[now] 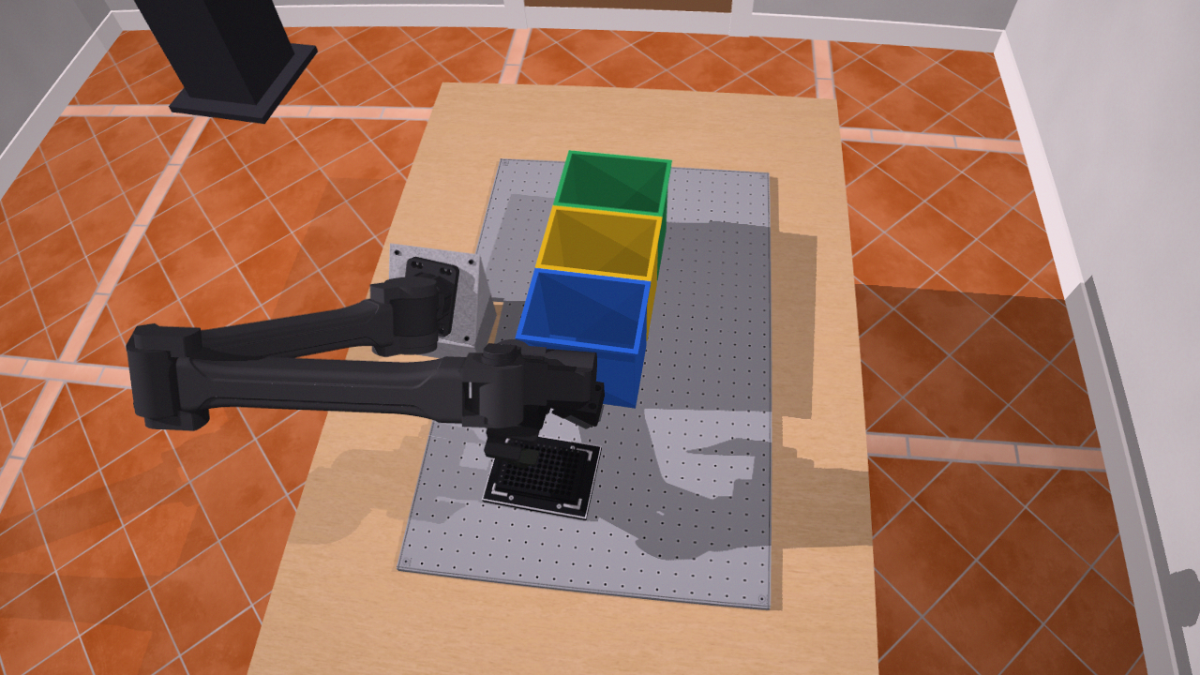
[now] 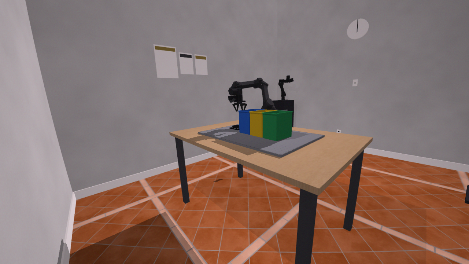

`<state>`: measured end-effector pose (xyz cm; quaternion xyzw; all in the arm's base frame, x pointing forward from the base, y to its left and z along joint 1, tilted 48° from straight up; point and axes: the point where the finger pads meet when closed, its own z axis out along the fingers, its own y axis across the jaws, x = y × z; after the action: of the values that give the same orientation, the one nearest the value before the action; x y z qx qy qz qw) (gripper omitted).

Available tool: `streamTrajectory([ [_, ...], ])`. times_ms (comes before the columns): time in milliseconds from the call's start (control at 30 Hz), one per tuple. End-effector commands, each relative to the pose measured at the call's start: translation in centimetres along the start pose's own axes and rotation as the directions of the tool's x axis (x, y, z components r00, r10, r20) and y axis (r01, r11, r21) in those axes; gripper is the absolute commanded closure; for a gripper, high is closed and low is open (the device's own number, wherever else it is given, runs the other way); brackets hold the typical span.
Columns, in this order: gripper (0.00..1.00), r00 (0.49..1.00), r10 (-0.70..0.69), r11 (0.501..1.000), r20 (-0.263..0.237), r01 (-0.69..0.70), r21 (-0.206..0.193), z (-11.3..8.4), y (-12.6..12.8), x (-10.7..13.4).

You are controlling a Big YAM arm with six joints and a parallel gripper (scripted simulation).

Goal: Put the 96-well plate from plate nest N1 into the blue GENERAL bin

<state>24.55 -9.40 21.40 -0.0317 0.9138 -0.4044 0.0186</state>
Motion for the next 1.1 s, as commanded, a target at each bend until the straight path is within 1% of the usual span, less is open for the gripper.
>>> streamTrajectory([
  [0,0.00,1.000,-0.006,1.000,0.012,0.006,0.000,0.4,-0.2,-0.1],
  [433,0.00,1.000,-0.005,1.000,0.012,0.005,0.001,2.6,-0.2,-0.1],
  [500,0.00,1.000,-0.005,1.000,0.012,0.005,0.001,2.6,-0.2,-0.1],
  [1000,0.00,1.000,-0.008,1.000,0.010,0.008,-0.001,5.1,-0.1,-0.1],
  [1067,0.00,1.000,-0.008,1.000,0.010,0.008,-0.001,5.1,-0.1,-0.1],
])
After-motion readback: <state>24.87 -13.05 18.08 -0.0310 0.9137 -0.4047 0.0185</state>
